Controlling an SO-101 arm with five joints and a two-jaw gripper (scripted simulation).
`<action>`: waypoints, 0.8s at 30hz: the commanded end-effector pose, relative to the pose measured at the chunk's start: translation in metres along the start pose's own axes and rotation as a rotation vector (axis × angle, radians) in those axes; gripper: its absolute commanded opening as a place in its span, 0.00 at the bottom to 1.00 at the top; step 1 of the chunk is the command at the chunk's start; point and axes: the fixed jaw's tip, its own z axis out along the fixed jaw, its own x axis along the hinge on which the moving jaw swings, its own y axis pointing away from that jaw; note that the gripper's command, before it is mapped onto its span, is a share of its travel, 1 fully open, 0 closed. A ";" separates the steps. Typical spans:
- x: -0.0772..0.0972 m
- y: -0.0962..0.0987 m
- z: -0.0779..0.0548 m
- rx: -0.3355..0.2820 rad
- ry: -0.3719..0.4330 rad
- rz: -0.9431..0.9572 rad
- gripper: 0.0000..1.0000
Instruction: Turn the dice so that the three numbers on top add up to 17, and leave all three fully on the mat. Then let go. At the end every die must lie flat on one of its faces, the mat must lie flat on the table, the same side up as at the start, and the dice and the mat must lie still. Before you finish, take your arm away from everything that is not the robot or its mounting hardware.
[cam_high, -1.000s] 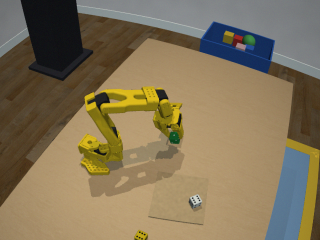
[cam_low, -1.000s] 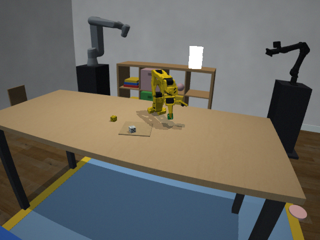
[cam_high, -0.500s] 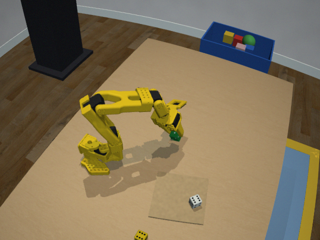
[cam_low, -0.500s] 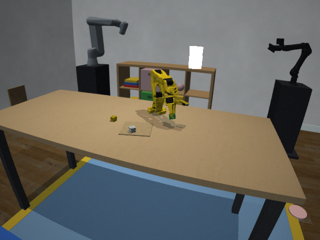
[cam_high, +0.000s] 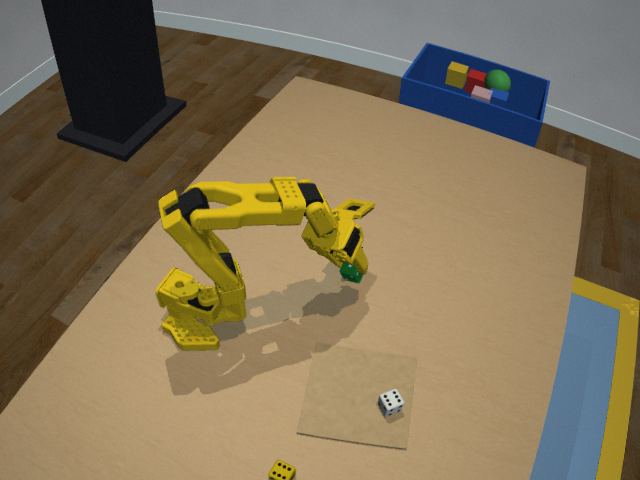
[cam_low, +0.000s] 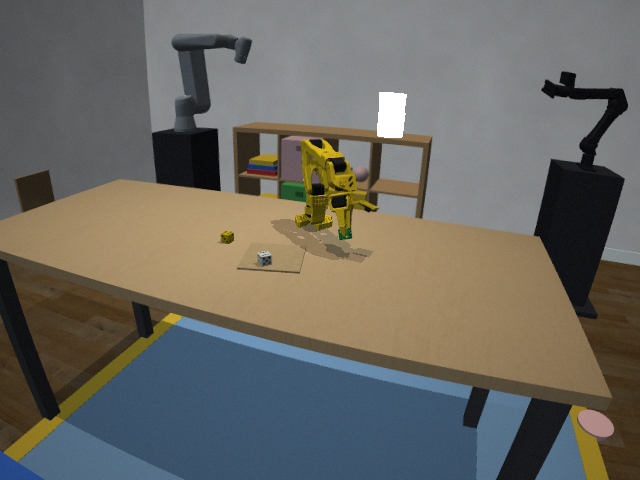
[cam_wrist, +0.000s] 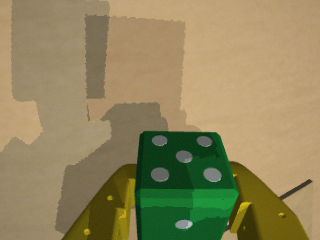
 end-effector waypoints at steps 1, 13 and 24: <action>-0.010 -0.005 -0.003 0.051 -0.066 0.021 0.00; -0.023 -0.009 0.010 0.136 -0.205 0.158 0.00; -0.036 -0.011 0.016 0.211 -0.410 0.337 0.00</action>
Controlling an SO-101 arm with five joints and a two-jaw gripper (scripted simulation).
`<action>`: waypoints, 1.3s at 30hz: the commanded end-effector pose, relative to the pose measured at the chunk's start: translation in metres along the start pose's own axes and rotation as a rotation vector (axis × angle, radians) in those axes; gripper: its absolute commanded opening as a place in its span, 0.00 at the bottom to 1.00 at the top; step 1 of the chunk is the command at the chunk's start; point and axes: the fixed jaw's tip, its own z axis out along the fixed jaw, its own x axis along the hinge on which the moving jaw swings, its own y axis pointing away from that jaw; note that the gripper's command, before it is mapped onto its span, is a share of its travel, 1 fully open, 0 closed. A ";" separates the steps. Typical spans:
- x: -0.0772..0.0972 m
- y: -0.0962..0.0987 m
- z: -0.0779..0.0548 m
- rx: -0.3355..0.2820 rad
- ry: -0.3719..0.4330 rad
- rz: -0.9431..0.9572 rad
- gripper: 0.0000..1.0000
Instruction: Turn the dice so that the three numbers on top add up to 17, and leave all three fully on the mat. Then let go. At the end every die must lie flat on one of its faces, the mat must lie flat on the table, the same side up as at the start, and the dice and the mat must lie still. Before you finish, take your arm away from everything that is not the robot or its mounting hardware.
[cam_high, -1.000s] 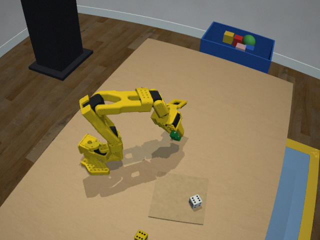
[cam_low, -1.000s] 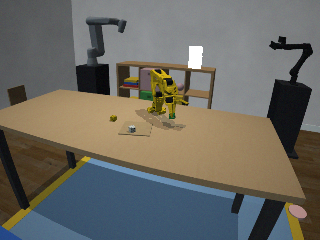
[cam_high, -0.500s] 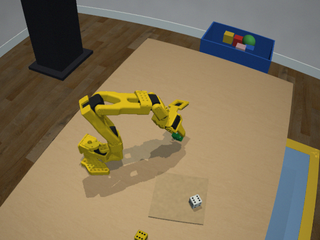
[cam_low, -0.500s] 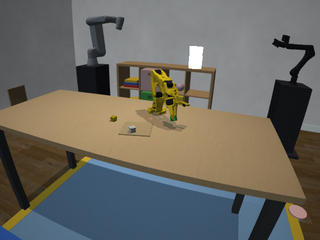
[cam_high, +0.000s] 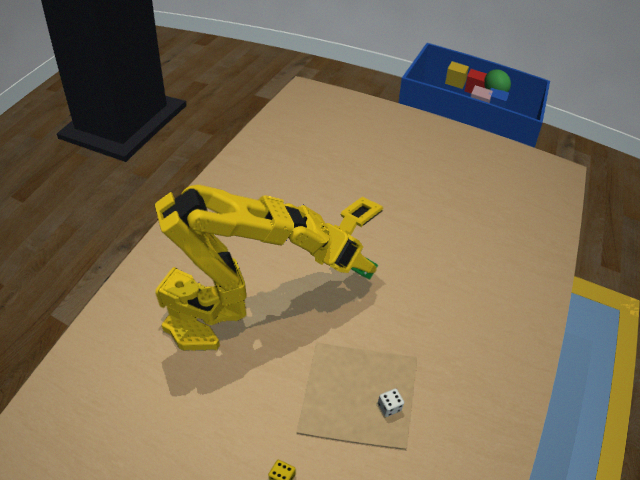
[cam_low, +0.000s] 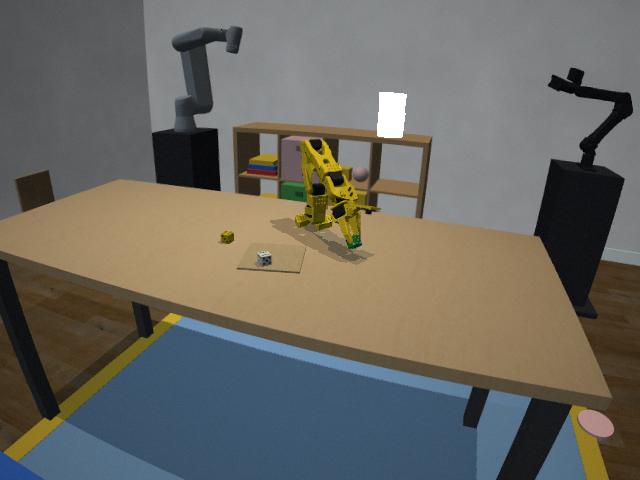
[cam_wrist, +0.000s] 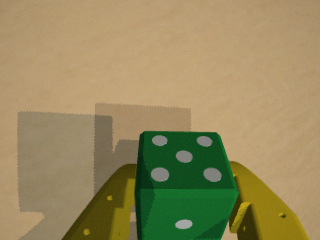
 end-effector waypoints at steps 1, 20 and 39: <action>-0.016 -0.002 -0.001 0.044 -0.151 0.061 0.00; -0.026 0.005 -0.013 0.056 -0.468 0.332 0.00; -0.027 0.005 -0.017 0.051 -0.506 0.363 0.00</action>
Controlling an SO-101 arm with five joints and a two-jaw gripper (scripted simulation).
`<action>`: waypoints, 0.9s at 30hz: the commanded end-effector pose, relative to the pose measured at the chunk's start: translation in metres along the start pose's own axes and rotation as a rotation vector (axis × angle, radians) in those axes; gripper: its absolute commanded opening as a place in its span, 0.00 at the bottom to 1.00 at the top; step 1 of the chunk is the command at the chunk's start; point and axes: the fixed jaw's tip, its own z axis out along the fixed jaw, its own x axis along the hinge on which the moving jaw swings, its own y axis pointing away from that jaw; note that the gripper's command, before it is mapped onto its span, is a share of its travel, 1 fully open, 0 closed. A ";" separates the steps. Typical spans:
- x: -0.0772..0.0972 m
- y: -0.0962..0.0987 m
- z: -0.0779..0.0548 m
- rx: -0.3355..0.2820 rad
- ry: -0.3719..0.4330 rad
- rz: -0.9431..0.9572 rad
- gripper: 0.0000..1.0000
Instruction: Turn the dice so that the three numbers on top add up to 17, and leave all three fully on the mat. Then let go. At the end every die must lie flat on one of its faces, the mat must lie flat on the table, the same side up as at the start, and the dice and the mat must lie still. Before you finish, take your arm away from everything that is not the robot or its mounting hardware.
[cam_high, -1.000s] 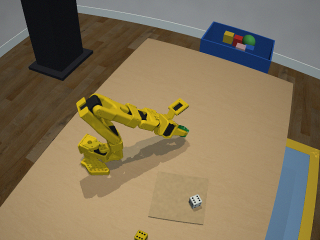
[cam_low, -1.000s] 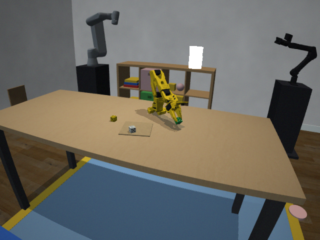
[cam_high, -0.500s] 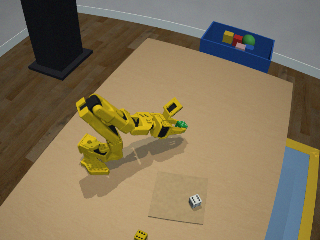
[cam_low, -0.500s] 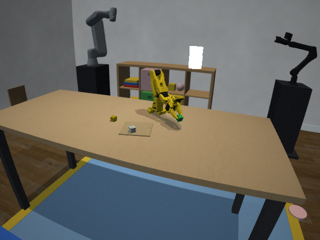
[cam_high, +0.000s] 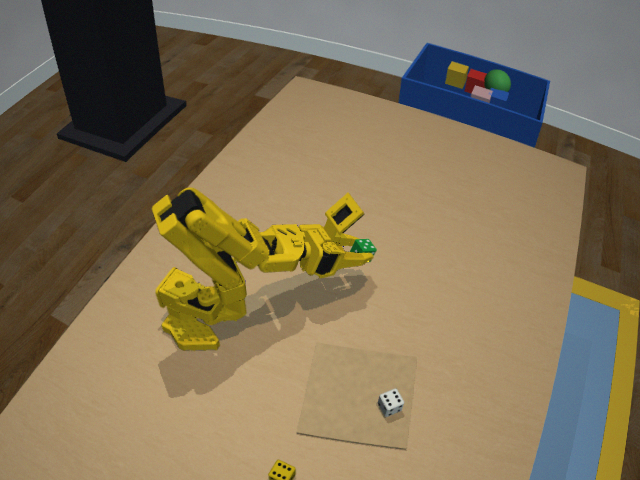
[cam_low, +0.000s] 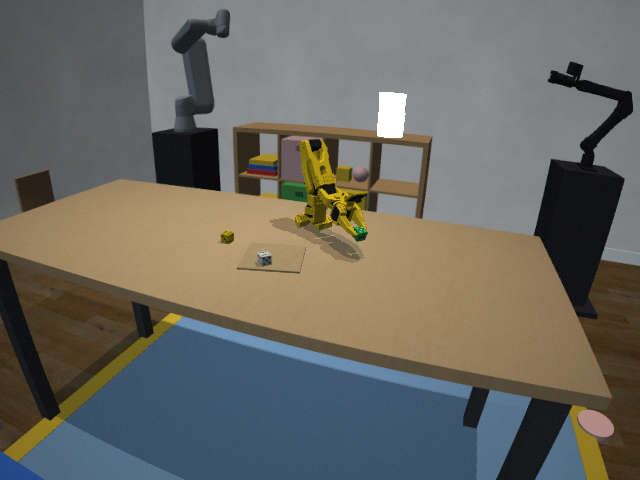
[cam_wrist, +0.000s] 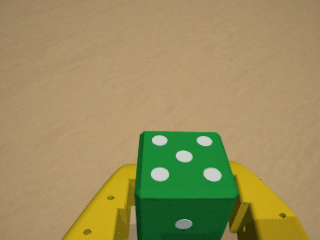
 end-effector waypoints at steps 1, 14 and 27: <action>-0.004 0.003 0.000 -0.011 -0.021 0.007 0.00; 0.001 0.003 0.001 -0.011 0.001 0.026 0.00; 0.001 0.003 0.001 -0.011 0.001 0.026 0.00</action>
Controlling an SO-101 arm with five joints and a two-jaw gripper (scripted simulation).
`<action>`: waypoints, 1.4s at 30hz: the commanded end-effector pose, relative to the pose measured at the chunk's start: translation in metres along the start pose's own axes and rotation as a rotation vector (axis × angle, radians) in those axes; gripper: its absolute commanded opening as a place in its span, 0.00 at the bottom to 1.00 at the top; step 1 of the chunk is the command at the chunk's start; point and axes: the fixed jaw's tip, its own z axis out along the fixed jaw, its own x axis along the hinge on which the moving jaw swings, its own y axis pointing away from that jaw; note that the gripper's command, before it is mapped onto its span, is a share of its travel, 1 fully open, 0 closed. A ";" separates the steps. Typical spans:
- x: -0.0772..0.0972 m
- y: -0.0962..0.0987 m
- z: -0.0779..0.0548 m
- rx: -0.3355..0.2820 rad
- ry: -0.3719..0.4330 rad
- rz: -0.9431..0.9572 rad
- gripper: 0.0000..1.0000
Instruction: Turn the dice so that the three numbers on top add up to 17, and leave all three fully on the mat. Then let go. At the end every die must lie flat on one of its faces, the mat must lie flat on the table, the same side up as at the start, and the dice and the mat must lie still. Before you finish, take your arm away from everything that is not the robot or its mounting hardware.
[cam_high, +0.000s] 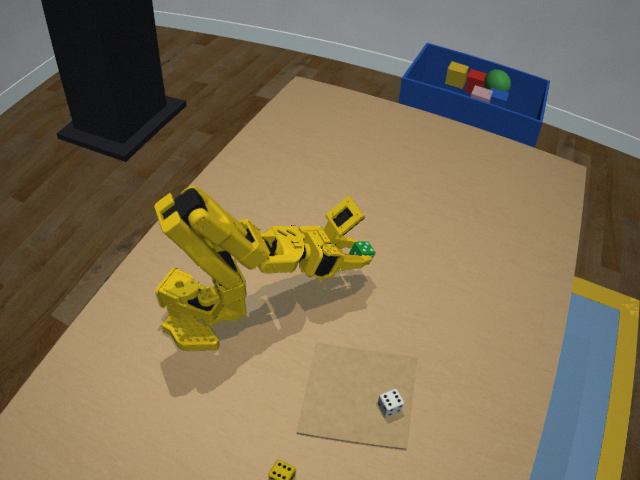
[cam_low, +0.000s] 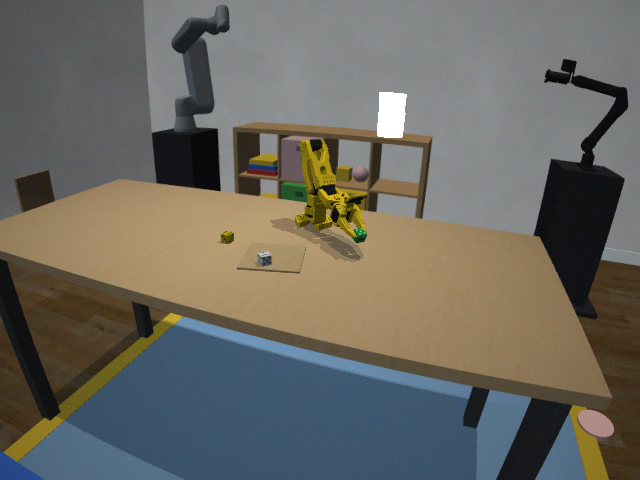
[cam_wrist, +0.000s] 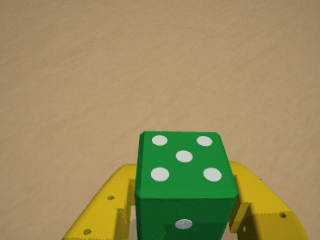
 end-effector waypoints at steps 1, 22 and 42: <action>-0.004 0.003 0.000 -0.011 -0.020 0.006 0.00; 0.003 0.003 0.002 -0.011 -0.020 0.006 0.00; 0.010 0.003 0.005 -0.011 -0.020 0.006 0.00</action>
